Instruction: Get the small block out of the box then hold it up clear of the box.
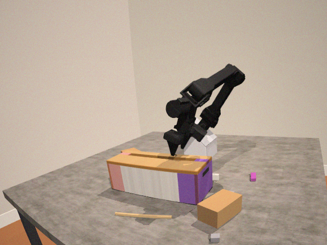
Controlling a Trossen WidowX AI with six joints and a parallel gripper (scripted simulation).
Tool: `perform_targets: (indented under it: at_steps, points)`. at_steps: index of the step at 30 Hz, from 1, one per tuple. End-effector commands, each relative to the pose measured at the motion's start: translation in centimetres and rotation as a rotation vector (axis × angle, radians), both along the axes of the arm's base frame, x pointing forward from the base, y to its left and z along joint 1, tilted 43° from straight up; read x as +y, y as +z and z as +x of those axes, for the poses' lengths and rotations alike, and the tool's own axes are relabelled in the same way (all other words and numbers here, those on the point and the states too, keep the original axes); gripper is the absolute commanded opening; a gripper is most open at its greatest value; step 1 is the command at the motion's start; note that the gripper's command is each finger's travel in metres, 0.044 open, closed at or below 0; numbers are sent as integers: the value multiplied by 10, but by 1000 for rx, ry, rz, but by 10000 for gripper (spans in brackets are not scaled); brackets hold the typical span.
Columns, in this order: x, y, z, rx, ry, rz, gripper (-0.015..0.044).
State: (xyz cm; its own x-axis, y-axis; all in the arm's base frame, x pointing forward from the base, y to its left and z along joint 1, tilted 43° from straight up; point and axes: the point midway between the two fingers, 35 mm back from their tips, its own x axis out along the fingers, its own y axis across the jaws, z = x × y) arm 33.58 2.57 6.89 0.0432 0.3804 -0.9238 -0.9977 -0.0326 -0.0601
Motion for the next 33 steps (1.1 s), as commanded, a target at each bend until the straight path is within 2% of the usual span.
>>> perform_targets:
  at_steps: [1,33]
  points:
    - [6,-6,-2,8,-1,5,400]
    - [43,-41,-9,8,-1,9,400]
